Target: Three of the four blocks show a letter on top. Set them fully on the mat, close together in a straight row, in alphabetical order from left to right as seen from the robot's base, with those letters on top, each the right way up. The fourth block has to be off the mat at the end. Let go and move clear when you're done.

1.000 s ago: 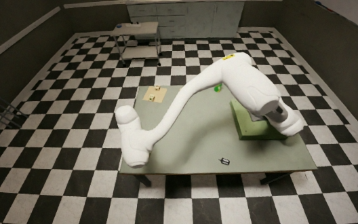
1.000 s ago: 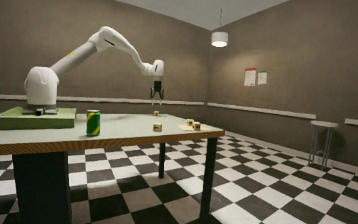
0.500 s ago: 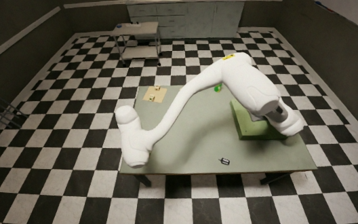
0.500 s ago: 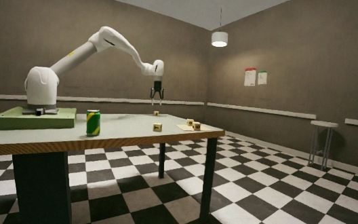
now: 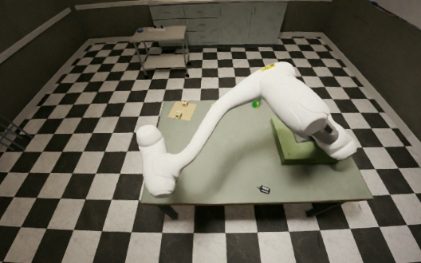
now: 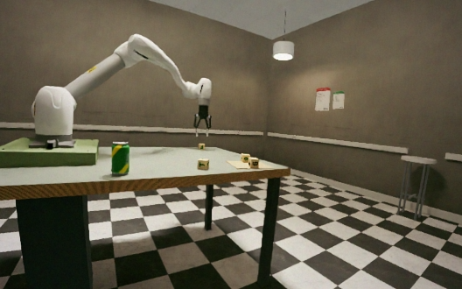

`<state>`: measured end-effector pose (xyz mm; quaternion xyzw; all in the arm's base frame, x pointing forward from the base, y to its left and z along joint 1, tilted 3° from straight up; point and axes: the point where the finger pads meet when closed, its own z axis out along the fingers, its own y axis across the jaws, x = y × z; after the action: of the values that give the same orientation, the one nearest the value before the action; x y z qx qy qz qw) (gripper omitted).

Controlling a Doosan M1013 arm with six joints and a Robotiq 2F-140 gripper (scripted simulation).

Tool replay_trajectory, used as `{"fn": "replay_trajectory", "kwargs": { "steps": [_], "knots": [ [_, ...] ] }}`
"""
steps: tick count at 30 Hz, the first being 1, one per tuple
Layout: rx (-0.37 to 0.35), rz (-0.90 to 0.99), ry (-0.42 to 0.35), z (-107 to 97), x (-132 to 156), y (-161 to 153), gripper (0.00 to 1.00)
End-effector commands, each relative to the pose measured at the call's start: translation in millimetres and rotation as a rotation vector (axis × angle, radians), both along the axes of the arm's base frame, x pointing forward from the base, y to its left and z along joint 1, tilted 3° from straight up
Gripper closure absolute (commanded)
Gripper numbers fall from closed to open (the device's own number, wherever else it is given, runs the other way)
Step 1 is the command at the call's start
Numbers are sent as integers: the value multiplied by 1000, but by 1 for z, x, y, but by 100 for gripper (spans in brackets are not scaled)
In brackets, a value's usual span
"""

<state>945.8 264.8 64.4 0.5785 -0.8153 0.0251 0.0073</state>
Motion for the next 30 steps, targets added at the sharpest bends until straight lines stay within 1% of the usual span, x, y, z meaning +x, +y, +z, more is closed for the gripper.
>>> {"fn": "replay_trajectory", "kwargs": {
  "steps": [1,5,20,22,30],
  "knots": [
    [1,0,-2,-1,0,0,45],
    [1,0,-2,-3,1,0,45],
    [1,0,-2,-26,1,-1,45],
    [1,0,-2,-26,1,-1,45],
    [1,0,-2,-37,2,-1,45]
  ]
}}
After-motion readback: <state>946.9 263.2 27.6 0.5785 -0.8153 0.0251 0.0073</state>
